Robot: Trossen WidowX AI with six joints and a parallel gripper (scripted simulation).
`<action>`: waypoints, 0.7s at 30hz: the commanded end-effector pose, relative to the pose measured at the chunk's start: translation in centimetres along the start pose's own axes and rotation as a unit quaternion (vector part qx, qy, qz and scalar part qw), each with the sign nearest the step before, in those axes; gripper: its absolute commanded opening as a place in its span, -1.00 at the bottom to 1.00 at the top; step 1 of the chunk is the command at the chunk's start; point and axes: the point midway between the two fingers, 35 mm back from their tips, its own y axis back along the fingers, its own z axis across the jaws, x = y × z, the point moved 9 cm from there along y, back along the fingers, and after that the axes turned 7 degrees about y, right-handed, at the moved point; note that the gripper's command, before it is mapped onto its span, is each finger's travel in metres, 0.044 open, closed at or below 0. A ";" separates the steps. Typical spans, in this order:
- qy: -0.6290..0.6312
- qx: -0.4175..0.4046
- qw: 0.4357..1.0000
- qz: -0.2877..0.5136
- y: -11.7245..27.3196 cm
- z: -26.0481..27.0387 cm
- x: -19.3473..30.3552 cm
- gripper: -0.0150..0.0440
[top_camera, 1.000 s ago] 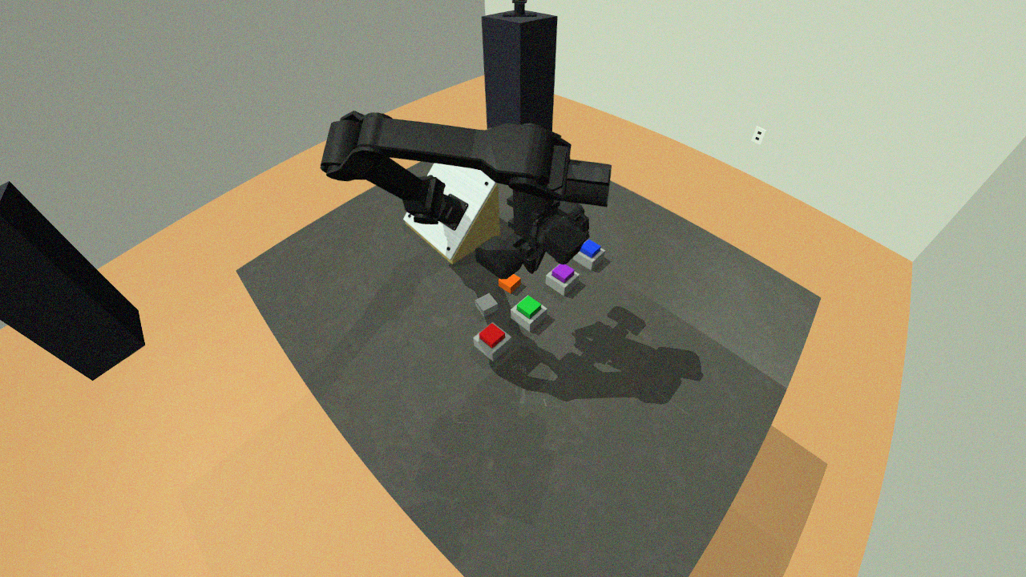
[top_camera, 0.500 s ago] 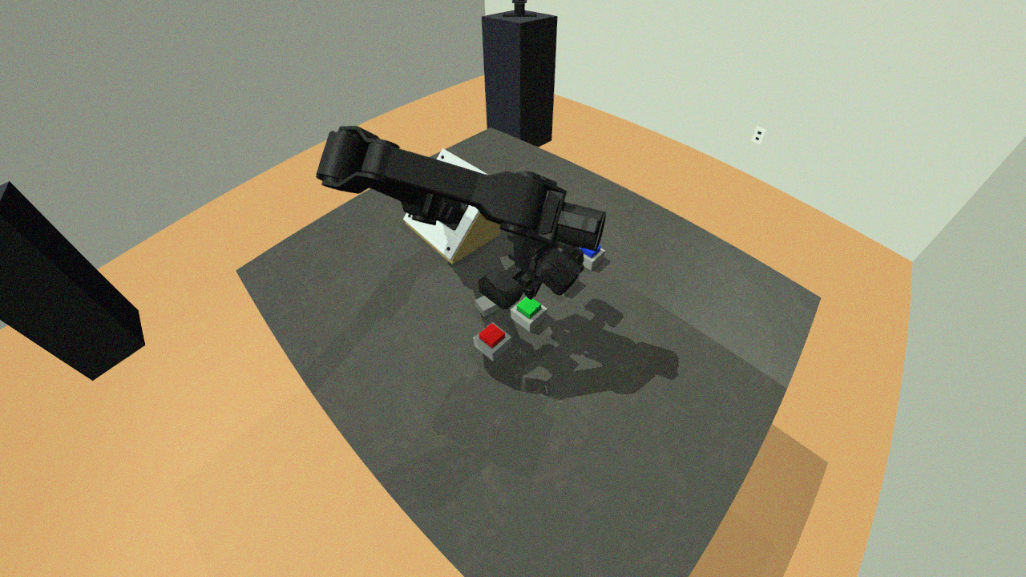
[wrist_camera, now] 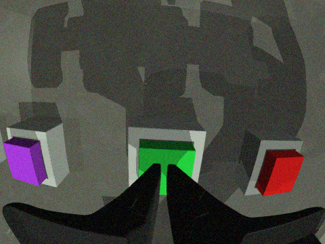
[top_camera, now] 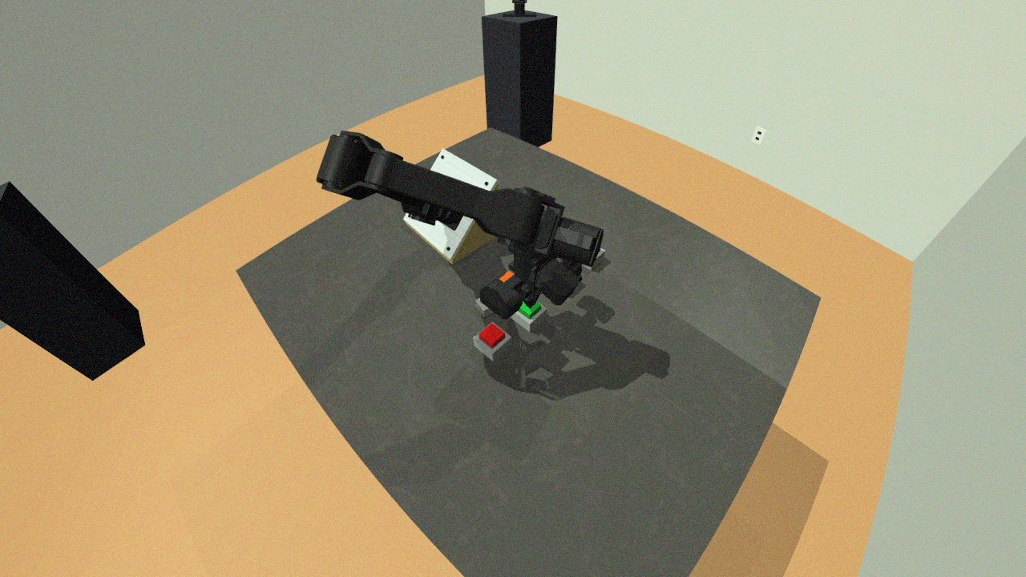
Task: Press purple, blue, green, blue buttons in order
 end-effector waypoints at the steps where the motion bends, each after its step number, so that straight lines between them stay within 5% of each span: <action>1: 0.002 0.003 1.000 0.003 -0.7 0.0 0.2 -0.42; 21: 0.000 0.000 1.000 0.000 -0.4 0.0 0.0 -0.42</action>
